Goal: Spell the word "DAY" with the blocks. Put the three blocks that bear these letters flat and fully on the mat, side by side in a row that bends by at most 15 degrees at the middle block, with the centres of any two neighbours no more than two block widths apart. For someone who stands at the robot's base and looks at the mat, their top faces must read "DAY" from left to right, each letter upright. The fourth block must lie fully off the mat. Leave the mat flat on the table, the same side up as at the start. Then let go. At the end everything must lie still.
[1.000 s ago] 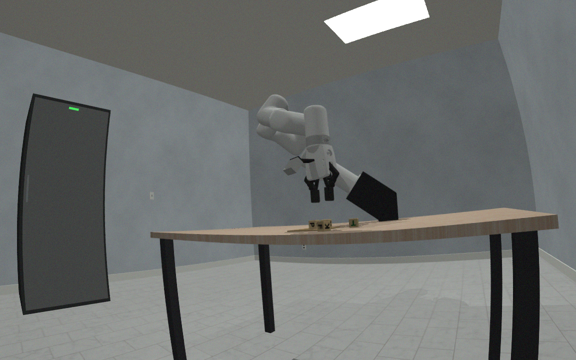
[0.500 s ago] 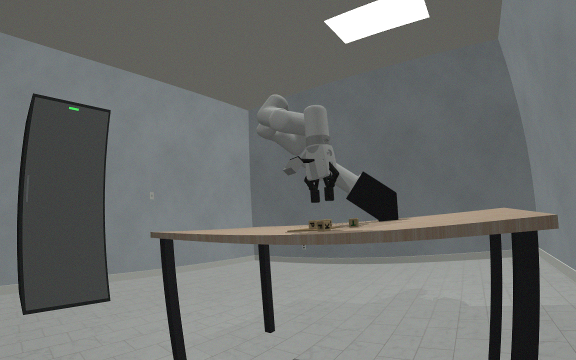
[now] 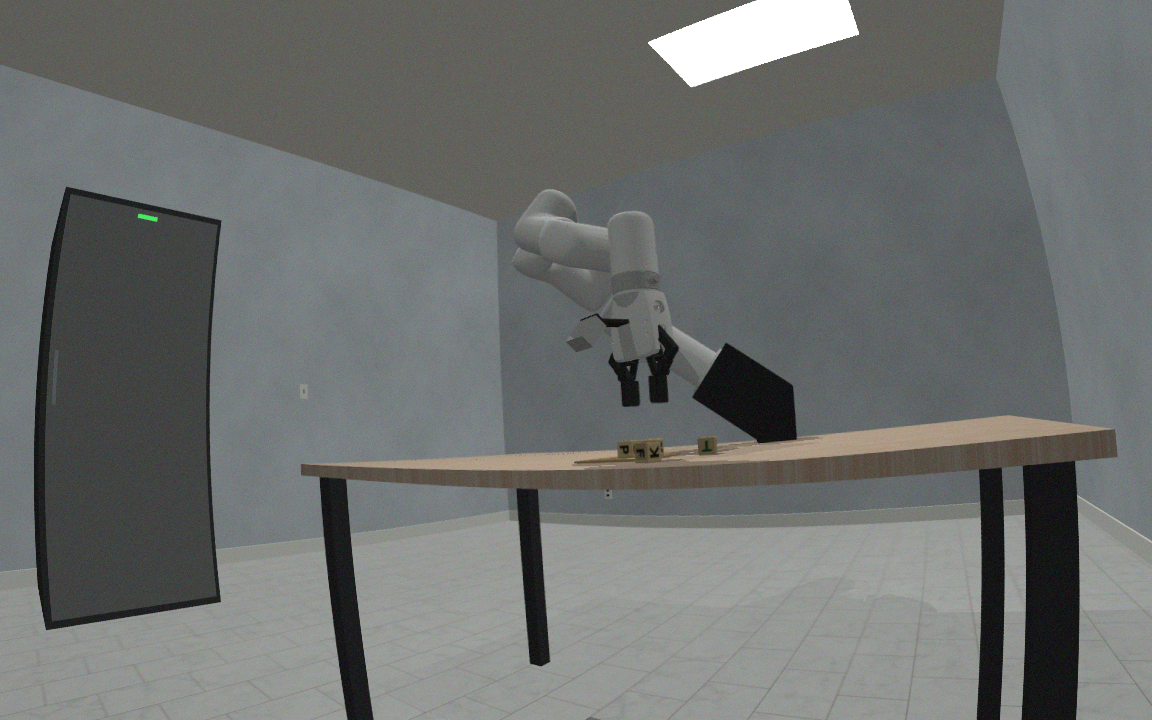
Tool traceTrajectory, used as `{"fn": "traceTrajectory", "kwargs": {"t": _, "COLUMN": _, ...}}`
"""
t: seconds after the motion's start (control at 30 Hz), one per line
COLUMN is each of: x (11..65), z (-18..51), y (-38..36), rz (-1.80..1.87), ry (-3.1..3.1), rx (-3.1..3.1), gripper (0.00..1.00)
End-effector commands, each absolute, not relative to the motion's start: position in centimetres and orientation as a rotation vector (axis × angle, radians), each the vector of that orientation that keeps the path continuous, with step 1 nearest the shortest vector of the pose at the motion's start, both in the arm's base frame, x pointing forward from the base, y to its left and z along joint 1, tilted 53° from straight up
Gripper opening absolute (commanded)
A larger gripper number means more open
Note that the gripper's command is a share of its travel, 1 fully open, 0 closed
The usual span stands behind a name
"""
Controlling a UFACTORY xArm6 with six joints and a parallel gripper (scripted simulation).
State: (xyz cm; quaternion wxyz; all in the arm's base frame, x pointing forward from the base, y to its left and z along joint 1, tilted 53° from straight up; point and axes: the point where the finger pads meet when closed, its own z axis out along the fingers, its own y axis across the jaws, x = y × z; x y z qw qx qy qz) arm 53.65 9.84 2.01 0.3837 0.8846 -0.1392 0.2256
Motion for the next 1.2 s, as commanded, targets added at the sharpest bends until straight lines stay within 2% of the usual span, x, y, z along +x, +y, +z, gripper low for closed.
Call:
{"fn": "traceTrajectory", "kwargs": {"t": 0.0, "x": 53.8, "z": 1.9, "y": 9.8, "rz": 0.579, "ry": -0.354, "rx": 2.257, "gripper": 0.65}}
{"fn": "traceTrajectory", "kwargs": {"t": 1.17, "x": 55.1, "z": -0.6, "y": 6.7, "rz": 0.579, "ry": -0.354, "rx": 2.257, "gripper": 0.65}}
